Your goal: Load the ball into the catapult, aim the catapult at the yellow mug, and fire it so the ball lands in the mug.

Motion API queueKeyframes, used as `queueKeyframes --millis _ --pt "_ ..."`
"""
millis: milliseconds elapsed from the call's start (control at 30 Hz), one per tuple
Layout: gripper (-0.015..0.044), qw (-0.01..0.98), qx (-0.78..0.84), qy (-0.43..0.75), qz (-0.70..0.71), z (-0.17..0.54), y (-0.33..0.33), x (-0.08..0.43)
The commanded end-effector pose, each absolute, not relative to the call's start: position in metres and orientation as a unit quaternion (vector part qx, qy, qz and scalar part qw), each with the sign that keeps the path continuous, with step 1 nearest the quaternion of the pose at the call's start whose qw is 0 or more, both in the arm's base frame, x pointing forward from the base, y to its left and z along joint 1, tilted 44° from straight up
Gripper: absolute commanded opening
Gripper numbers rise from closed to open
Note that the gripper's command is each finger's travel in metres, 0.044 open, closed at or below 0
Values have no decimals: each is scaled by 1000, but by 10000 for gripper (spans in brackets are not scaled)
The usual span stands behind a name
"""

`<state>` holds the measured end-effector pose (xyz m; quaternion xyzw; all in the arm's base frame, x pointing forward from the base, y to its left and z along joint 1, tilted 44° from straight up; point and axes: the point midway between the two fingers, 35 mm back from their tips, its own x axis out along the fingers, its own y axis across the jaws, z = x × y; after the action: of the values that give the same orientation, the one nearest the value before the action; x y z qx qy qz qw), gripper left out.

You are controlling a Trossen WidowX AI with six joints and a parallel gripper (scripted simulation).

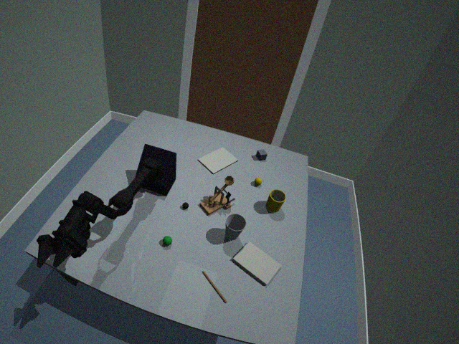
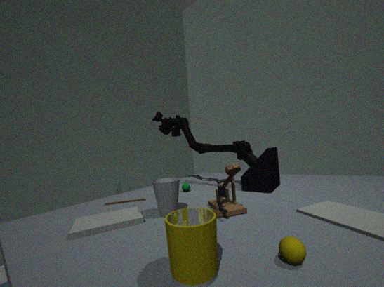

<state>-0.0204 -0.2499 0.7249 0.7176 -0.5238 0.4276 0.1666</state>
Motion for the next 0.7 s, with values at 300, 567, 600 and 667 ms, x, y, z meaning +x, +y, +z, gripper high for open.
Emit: queueKeyframes --millis 300,567,600,667 --pt "440 276 694 -503 435 752 -178 -12" --pt "440 395 658 -472 434 770 -97 8" --pt "440 410 653 -468 433 772 -88 11" --pt "440 432 642 -463 432 773 -70 17"
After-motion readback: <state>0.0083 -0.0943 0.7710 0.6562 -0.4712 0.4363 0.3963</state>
